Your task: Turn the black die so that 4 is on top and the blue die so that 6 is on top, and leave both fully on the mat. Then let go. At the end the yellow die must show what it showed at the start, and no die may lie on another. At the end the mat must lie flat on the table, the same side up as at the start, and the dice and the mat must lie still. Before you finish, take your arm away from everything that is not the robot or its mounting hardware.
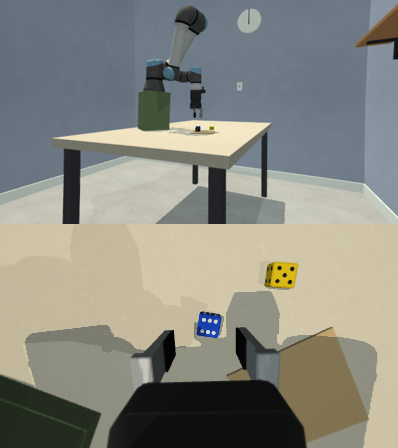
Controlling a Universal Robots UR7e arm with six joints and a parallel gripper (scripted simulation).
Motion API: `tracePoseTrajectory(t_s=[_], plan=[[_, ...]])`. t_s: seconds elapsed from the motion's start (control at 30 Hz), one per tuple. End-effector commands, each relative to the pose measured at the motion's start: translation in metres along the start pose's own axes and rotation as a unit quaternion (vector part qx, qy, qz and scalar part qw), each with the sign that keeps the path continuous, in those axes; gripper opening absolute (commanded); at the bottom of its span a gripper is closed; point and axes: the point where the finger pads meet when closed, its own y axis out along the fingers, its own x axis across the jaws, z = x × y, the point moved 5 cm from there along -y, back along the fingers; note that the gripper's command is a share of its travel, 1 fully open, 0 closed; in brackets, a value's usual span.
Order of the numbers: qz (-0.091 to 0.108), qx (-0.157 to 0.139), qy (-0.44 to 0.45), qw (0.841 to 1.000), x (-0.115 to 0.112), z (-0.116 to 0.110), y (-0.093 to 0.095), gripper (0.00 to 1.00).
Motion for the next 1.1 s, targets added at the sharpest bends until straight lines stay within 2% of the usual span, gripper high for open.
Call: tracePoseTrajectory(t_s=[0.0, 0.07, 0.1, 1.07], plan=[[-0.001, 0.0, 0.001, 1.0, 0.0003, 0.0, -0.0002, 1.0], [-0.001, 0.0, 0.001, 1.0, 0.0003, 0.0, -0.0002, 1.0], [-0.001, 0.0, 0.001, 1.0, 0.0003, 0.0, -0.0002, 0.79], [-0.001, 0.0, 0.001, 1.0, 0.0003, 0.0, -0.0002, 0.79]])
